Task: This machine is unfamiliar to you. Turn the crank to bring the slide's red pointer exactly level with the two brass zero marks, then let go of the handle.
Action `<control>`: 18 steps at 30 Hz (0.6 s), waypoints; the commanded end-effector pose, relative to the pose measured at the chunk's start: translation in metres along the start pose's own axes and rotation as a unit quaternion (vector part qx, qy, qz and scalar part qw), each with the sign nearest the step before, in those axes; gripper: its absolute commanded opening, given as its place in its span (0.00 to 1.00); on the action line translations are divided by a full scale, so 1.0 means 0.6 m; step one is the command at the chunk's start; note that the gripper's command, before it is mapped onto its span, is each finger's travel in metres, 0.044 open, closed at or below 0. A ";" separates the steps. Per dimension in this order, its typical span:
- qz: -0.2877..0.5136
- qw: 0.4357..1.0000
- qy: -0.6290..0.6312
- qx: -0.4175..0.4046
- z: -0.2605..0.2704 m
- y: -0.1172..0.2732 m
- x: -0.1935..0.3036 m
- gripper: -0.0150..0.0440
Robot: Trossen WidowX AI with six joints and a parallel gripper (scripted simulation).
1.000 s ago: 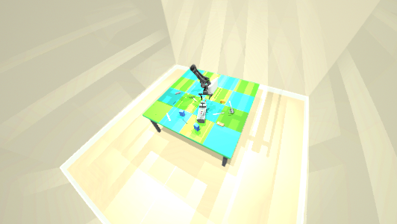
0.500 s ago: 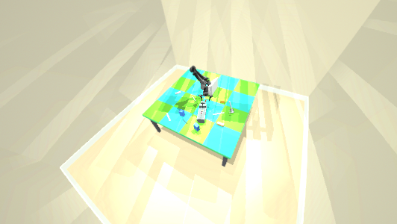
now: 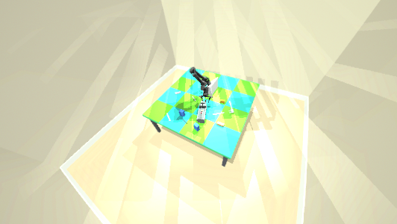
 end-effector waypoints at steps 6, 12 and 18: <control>0.004 1.000 0.006 -0.004 0.004 -0.001 0.007 0.51; 0.004 1.000 0.006 -0.004 0.004 -0.001 0.007 0.25; 0.004 1.000 0.006 -0.004 0.004 -0.001 0.005 0.25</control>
Point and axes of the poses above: the point midway between the two fingers, 35 mm back from their tips, its own y axis back along the fingers, its own z axis across the jaws, x = y × z, the point moved 4 cm from there along y, back along the fingers, and after that the axes turned 2 degrees about y, right-handed, at the moved point
